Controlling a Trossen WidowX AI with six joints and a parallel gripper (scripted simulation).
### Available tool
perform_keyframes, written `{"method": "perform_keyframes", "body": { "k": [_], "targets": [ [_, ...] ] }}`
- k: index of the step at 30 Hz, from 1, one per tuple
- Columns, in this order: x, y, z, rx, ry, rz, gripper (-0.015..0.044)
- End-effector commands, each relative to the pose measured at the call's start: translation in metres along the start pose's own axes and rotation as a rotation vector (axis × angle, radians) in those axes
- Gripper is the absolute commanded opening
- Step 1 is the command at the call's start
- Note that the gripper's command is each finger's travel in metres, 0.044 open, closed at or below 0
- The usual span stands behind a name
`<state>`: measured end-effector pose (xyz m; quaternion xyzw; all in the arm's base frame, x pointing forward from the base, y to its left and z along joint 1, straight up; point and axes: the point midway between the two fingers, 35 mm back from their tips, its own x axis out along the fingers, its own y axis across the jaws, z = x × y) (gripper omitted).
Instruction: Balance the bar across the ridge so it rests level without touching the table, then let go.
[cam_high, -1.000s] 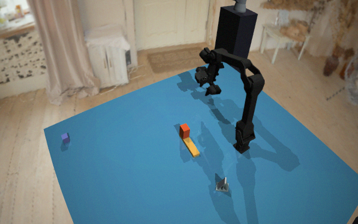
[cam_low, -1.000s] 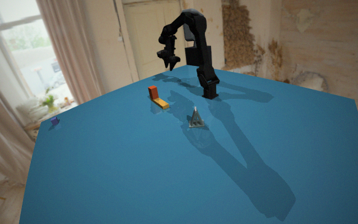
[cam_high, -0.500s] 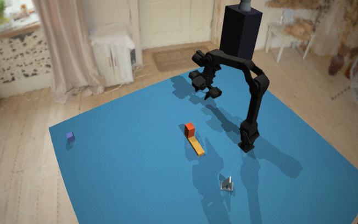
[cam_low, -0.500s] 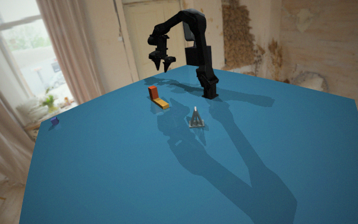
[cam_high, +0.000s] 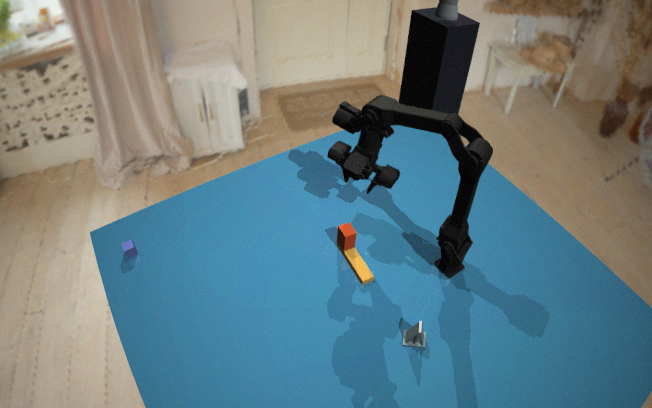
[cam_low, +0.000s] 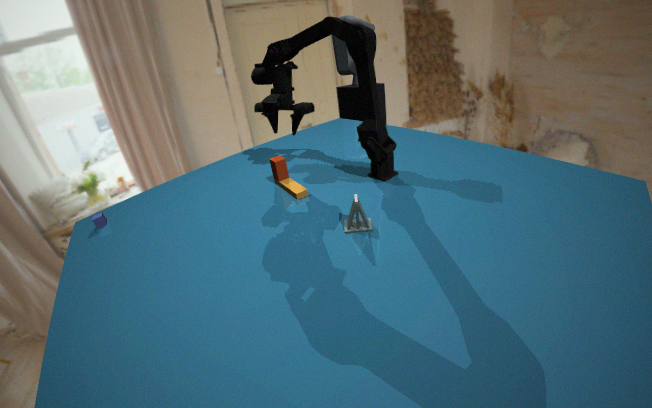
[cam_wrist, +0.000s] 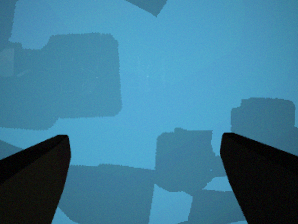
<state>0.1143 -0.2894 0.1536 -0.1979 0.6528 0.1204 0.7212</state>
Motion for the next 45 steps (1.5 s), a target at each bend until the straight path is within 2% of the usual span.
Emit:
{"method": "perform_keyframes", "body": {
  "k": [1, 29, 39, 45],
  "targets": [
    [-0.004, 0.005, 0.02, -0.097, 0.003, 0.007, 0.0315],
    [-0.016, 0.054, 0.125, -0.747, -0.002, 0.1, 0.0315],
    [-0.022, 0.078, 0.152, -0.971, 0.0, 0.129, 0.0315],
    [-0.022, 0.08, 0.153, -0.985, 0.0, 0.131, 0.0315]
  ]
}}
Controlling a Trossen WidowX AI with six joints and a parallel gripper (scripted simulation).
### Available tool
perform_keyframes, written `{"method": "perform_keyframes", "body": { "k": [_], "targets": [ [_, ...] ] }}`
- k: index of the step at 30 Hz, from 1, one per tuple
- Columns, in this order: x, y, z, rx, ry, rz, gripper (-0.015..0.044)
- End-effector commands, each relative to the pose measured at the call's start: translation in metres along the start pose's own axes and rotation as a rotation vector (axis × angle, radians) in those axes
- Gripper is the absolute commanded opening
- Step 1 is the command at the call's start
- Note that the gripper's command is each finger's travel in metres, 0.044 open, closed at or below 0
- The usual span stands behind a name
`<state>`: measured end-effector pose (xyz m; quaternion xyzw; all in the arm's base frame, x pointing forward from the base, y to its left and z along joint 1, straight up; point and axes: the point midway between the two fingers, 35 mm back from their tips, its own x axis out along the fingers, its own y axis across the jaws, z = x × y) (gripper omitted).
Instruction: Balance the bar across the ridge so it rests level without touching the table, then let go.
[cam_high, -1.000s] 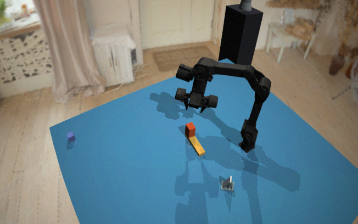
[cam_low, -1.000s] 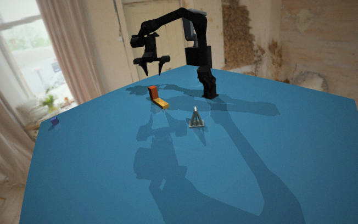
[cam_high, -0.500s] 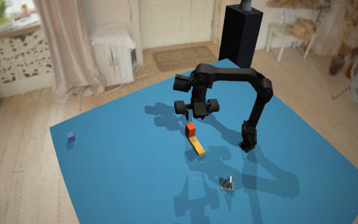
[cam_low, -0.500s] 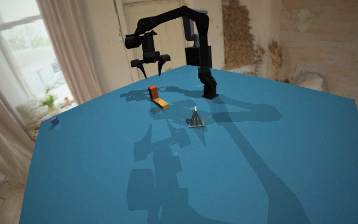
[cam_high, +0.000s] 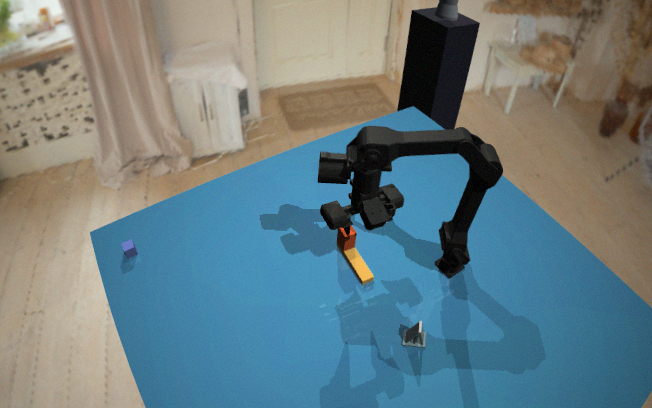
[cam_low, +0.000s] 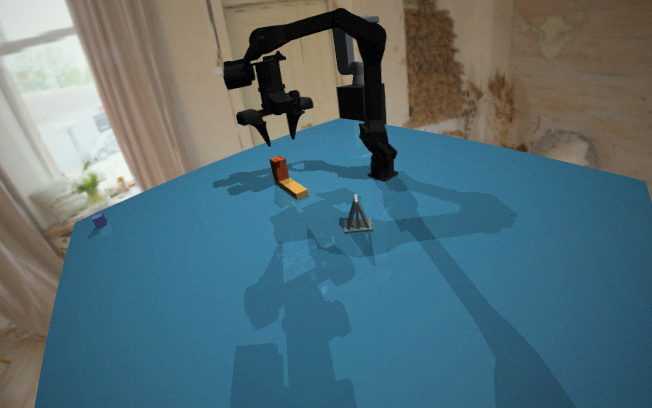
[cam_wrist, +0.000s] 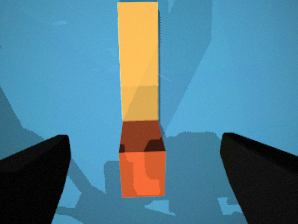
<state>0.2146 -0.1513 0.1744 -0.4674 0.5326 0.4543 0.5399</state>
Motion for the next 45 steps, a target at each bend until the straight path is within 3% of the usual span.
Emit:
{"method": "perform_keyframes", "body": {
  "k": [1, 19, 45],
  "targets": [
    [0.0, 0.001, 0.002, -0.022, 0.005, 0.002, 0.0315],
    [0.102, 0.001, 0.002, -0.022, 0.005, 0.002, 0.0315],
    [0.129, 0.001, 0.002, -0.022, 0.005, 0.002, 0.0315]
  ]
}}
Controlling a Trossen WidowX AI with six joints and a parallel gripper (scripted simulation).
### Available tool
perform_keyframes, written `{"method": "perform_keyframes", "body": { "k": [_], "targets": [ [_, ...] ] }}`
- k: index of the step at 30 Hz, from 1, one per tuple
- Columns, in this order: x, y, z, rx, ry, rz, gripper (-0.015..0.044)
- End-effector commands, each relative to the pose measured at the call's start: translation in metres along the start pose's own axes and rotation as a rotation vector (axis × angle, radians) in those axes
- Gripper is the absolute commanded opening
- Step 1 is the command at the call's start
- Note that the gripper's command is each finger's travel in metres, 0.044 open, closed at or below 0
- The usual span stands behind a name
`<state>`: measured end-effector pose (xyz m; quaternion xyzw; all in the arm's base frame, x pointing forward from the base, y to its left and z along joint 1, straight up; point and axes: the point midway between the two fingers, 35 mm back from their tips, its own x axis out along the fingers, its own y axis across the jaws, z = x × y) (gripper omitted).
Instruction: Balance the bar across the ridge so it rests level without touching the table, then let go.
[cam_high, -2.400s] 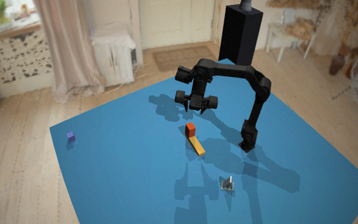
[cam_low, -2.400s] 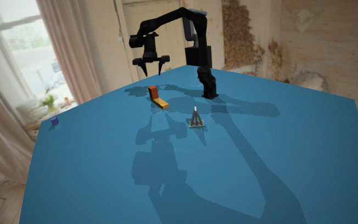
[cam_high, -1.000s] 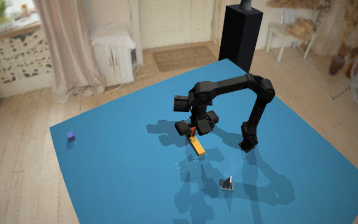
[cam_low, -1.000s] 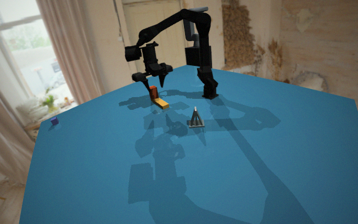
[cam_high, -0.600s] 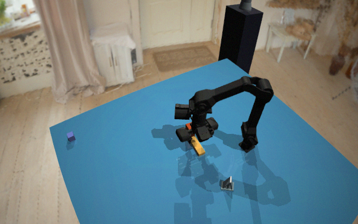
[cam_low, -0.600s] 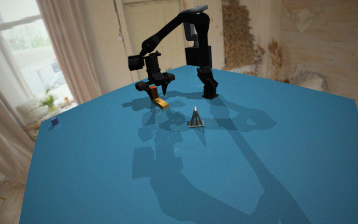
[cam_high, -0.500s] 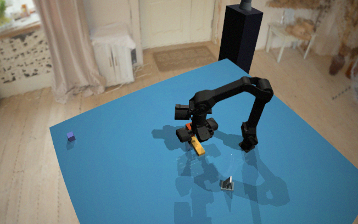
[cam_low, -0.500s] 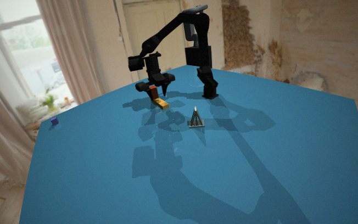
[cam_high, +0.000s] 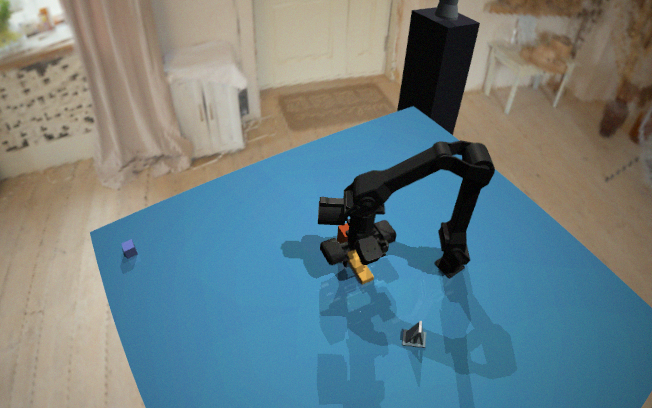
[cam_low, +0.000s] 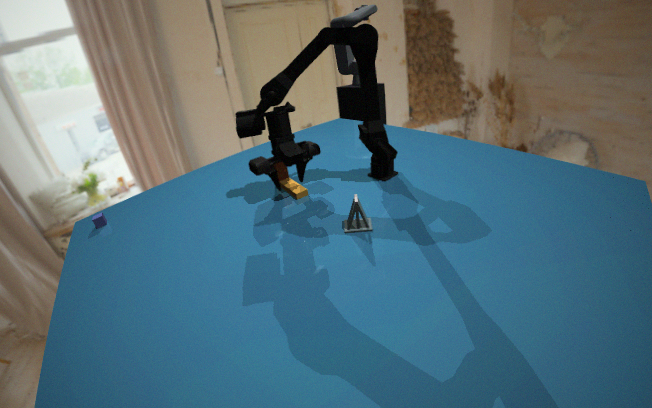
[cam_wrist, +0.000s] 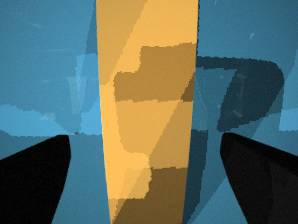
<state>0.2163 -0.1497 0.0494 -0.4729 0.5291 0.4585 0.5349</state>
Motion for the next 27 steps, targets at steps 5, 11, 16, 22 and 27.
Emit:
{"method": "perform_keyframes", "body": {
  "k": [5, 11, 16, 22, 27],
  "targets": [
    [0.0041, 0.0002, -0.0004, -0.004, 0.002, 0.003, 0.0315],
    [0.0041, 0.0002, -0.0004, -0.004, 0.002, 0.003, 0.0315],
    [0.0036, 0.0003, 0.0002, 0.0, -0.001, 0.002, 0.0236],
    [0.0036, 0.0003, 0.0002, 0.0, -0.001, 0.002, 0.0118],
    [0.0036, 0.0003, 0.0002, 0.0, -0.001, 0.002, 0.0085]
  ]
}}
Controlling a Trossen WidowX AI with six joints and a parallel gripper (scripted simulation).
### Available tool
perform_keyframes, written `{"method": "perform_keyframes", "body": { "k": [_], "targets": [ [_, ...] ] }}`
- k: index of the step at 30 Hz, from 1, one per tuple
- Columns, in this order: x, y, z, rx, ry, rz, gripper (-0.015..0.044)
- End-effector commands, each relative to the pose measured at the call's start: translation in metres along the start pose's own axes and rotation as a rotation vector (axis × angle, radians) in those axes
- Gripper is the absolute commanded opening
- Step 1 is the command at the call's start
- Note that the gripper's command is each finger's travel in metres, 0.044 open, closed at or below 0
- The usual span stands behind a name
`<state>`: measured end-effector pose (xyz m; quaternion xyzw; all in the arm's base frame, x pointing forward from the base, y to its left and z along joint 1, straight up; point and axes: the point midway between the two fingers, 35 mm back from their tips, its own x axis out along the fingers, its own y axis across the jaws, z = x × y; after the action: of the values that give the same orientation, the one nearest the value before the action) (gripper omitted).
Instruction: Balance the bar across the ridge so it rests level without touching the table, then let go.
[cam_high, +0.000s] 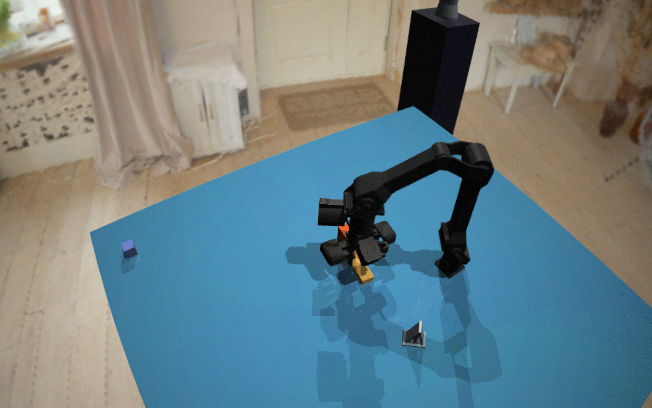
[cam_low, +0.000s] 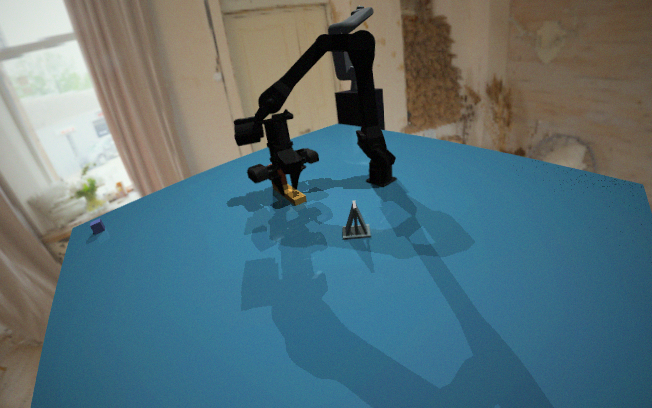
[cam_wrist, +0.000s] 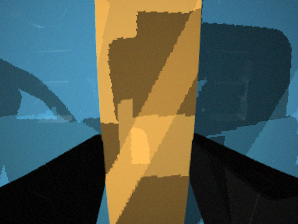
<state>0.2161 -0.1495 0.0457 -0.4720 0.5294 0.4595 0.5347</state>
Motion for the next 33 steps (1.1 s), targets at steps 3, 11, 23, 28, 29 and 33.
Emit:
{"method": "perform_keyframes", "body": {
  "k": [3, 11, 23, 28, 29, 33],
  "targets": [
    [-0.004, -0.001, 0.0, 0.0, 0.0, 0.0, 0.0006],
    [-0.023, -0.004, -0.002, -0.001, 0.001, 0.0, 0.0],
    [-0.054, -0.006, -0.003, -0.002, 0.002, -0.001, 0.0],
    [-0.066, -0.006, -0.003, -0.002, 0.002, -0.001, 0.0],
    [-0.069, -0.006, -0.003, -0.002, 0.002, -0.001, 0.0],
    [-0.079, -0.006, -0.003, -0.002, 0.003, -0.001, 0.0]
  ]
}}
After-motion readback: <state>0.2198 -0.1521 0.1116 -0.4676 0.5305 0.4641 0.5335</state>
